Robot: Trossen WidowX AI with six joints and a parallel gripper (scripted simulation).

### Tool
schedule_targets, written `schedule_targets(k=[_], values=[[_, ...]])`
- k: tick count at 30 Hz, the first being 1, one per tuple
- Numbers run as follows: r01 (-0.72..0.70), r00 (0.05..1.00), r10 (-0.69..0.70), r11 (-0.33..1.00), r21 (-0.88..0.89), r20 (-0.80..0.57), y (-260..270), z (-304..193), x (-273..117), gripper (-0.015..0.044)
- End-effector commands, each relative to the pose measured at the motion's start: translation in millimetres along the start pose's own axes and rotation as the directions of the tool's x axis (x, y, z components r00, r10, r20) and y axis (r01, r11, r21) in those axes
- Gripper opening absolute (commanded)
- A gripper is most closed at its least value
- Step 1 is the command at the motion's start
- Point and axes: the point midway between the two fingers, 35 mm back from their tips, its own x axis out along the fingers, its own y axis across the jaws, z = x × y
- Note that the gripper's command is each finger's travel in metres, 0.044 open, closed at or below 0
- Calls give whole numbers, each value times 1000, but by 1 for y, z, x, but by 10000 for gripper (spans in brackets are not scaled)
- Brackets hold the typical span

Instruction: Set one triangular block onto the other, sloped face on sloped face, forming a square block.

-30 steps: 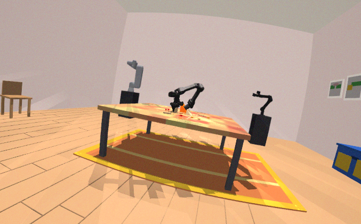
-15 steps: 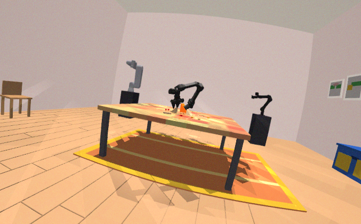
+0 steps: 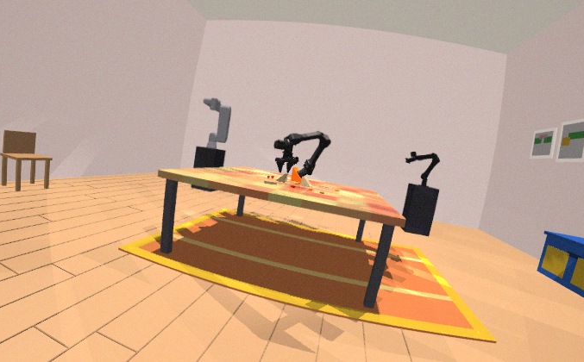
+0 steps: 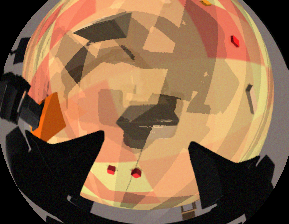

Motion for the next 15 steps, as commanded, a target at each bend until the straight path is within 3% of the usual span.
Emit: schedule_targets(k=[1,7,15], values=[[-3,996,24,969,249,-83,2,10,1,440],[108,973,55,748,655,-223,5,24,4,440],[381,915,51,214,899,-400,10,42,4,440]])
